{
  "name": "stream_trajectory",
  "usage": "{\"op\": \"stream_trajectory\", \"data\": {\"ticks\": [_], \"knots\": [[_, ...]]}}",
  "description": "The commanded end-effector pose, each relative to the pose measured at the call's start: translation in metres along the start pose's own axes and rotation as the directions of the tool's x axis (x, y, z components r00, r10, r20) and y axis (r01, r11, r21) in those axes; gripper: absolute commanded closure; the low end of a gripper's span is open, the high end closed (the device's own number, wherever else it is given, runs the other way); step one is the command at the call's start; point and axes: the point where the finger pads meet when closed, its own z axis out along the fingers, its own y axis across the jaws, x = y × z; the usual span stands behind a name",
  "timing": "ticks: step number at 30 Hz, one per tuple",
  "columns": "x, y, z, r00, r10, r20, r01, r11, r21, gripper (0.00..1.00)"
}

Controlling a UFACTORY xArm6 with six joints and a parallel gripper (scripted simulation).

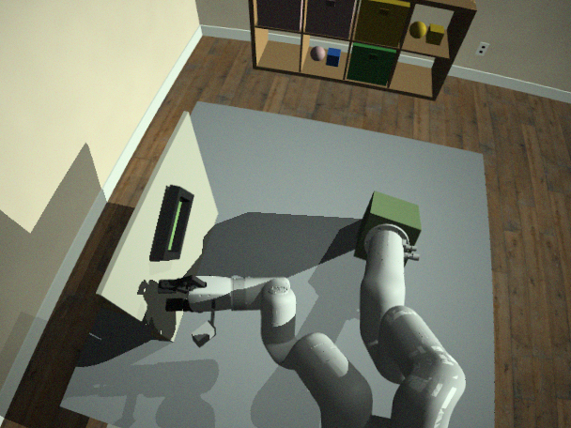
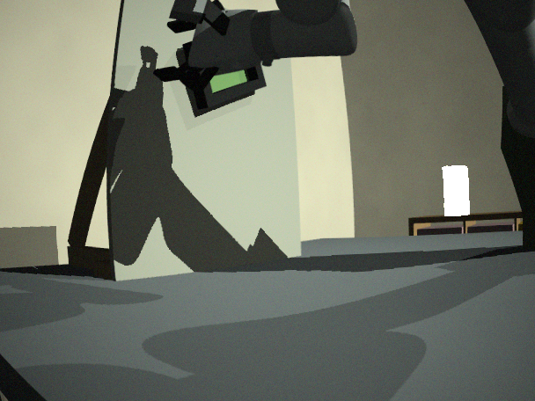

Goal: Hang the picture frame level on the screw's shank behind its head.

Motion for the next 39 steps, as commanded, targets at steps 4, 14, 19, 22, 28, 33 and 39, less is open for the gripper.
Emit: {"op": "stream_trajectory", "data": {"ticks": [4,14,19,22,28,33,39], "knots": [[-0.058,0.040,-0.031,0.945,-0.313,0.093,0.310,0.950,0.050,0.00],[-0.065,0.044,-0.036,0.931,-0.349,0.104,0.344,0.937,0.060,0.00],[-0.065,0.044,-0.036,0.931,-0.349,0.104,0.344,0.937,0.060,0.00],[-0.065,0.044,-0.036,0.931,-0.349,0.104,0.344,0.937,0.060,0.00],[-0.067,0.046,-0.037,0.927,-0.359,0.108,0.354,0.933,0.063,0.00],[-0.070,0.048,-0.039,0.921,-0.373,0.112,0.368,0.927,0.068,0.00],[-0.070,0.048,-0.039,0.921,-0.373,0.112,0.368,0.927,0.068,0.00]]}}
